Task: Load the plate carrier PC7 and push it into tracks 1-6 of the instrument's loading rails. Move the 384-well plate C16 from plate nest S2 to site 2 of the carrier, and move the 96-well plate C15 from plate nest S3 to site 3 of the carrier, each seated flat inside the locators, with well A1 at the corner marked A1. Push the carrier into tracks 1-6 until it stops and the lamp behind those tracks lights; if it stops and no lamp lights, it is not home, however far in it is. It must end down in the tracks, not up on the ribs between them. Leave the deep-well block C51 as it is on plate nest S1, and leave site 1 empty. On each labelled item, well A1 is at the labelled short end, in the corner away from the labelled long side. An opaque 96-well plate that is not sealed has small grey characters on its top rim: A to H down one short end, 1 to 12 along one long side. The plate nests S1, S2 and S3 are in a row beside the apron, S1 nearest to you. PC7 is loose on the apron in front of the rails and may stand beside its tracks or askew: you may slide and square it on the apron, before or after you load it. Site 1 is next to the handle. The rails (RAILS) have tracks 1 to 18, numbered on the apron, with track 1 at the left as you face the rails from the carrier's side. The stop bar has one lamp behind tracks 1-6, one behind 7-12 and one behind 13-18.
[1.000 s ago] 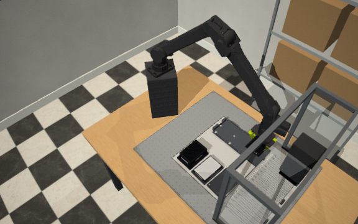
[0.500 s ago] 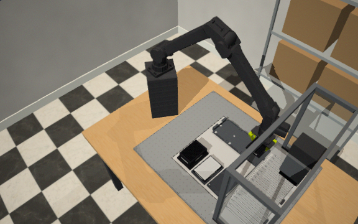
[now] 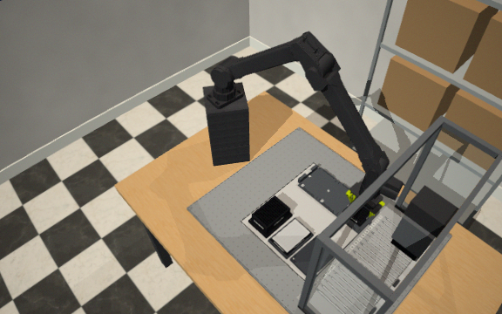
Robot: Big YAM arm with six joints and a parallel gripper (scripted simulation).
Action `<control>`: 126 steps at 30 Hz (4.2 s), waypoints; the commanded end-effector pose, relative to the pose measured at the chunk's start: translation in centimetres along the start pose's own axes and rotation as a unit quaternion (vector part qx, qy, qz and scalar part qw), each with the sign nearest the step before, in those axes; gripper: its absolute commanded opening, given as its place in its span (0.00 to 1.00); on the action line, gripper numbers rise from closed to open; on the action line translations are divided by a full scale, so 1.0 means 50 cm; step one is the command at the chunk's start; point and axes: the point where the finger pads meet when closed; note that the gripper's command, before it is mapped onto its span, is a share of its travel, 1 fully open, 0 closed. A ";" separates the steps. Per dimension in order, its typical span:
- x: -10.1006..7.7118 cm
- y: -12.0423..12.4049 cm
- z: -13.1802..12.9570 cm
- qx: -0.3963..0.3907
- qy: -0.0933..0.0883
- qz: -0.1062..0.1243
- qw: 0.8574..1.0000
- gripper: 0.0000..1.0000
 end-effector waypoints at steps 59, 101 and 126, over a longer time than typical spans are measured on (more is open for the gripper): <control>0.044 -0.019 -0.030 0.004 0.014 -0.007 1.000 0.00; 0.056 -0.014 -0.024 0.004 0.011 -0.005 1.000 0.00; 0.032 -0.017 -0.032 0.001 0.015 -0.008 1.000 0.96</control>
Point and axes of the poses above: the point where the finger pads meet when closed, its own x axis out along the fingers, its own z axis across the jaws, y = z × x, and after that the axes turned 14 degrees about x, right-handed
